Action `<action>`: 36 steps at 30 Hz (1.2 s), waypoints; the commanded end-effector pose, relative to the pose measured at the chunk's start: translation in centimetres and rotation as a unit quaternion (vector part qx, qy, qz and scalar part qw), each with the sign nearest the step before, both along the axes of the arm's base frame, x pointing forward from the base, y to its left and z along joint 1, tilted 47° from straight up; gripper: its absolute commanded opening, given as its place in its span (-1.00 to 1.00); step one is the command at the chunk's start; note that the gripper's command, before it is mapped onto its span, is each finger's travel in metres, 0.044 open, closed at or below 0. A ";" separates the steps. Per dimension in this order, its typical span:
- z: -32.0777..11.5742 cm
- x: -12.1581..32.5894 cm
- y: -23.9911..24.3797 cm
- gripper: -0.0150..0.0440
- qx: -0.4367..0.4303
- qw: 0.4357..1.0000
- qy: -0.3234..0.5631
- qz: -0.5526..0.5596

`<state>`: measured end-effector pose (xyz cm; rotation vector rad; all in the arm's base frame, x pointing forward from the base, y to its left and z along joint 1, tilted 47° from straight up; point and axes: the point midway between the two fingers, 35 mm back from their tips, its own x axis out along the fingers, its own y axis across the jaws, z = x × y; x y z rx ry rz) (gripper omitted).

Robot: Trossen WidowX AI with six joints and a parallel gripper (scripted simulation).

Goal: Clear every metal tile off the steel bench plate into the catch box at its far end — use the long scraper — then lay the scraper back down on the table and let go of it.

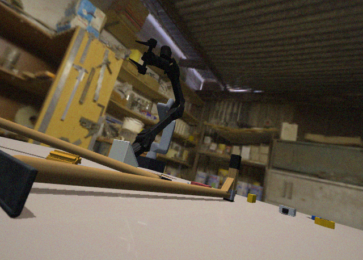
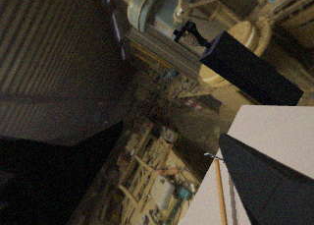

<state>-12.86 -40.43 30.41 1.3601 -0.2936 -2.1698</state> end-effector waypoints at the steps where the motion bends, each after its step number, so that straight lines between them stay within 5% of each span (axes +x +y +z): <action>1: -2.0 0.7 -0.7 1.00 0.033 0.999 0.009 0.041; 36: -13.5 6.0 -3.2 1.00 0.198 0.917 0.074 0.338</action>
